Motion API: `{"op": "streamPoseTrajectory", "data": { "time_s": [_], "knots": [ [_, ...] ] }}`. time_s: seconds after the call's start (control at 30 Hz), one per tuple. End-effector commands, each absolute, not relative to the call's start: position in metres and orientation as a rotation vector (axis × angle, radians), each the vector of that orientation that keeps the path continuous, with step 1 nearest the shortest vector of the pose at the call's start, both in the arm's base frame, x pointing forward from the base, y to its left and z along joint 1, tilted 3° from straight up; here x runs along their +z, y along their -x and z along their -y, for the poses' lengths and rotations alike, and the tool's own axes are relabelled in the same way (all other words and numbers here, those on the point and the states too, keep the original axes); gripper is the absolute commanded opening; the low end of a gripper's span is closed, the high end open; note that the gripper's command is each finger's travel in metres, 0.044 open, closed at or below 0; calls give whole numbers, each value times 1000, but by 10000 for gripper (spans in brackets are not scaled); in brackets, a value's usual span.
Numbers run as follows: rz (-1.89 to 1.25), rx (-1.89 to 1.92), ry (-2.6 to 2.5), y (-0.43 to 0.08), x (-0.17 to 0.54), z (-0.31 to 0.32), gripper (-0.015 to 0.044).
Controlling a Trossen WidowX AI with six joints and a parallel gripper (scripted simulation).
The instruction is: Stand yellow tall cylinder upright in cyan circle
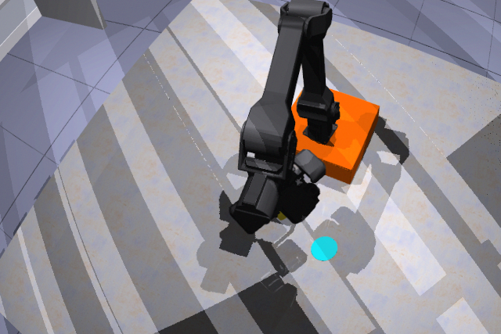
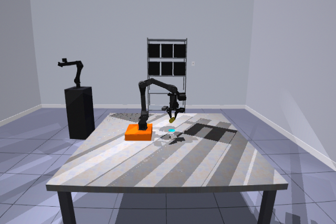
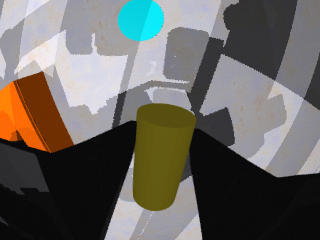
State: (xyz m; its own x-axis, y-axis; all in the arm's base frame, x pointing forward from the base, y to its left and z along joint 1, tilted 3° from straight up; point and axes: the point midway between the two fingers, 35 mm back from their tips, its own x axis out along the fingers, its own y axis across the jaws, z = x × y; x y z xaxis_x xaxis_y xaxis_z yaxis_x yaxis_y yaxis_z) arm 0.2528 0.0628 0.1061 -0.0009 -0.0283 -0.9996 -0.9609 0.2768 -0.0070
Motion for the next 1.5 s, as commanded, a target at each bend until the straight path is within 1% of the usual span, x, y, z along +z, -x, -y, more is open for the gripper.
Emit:
{"op": "streamPoseTrajectory", "data": {
  "time_s": [0.0,0.87,1.47],
  "knots": [
    [-1348,984,1013,-253,107,-74,105],
    [-1351,989,1005,-238,111,-153,105],
    [-1298,1013,888,-243,98,-160,105]
  ]
}}
